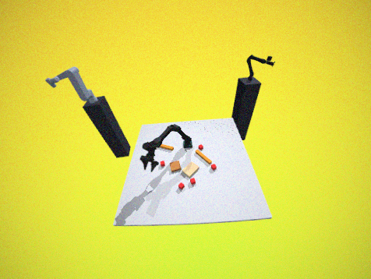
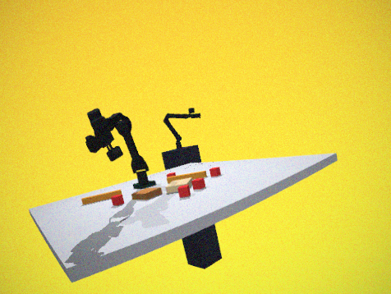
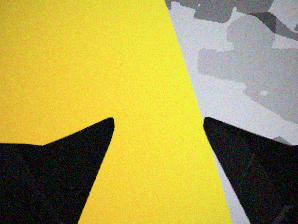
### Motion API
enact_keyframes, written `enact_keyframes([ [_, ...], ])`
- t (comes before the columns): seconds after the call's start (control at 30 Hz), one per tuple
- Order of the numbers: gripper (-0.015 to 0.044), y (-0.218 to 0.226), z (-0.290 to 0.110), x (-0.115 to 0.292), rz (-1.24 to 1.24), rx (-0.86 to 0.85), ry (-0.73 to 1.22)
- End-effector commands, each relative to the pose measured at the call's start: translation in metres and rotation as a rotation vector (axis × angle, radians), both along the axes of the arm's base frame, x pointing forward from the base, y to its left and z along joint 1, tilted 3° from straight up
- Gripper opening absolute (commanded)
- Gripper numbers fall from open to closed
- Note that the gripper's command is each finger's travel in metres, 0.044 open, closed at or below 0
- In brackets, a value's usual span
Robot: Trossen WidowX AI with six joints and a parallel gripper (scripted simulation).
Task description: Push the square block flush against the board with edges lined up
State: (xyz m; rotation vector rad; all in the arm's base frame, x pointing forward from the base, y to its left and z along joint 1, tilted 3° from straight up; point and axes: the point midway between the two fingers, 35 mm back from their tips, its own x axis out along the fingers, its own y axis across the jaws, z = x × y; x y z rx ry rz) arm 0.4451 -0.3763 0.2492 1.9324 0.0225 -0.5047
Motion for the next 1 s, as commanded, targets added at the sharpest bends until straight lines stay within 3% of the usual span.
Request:
enact_keyframes([
  [0.0, 0.0374, 0.0, 0.0, 0.0, 0.0, 0.0, 0.0],
  [0.47, 0.0006, 0.022, -0.061, -0.005, 0.042, -0.032, 0.281],
  [0.97, 0.0, 0.063, -0.129, -0.033, 0.203, -0.084, 0.671],
])
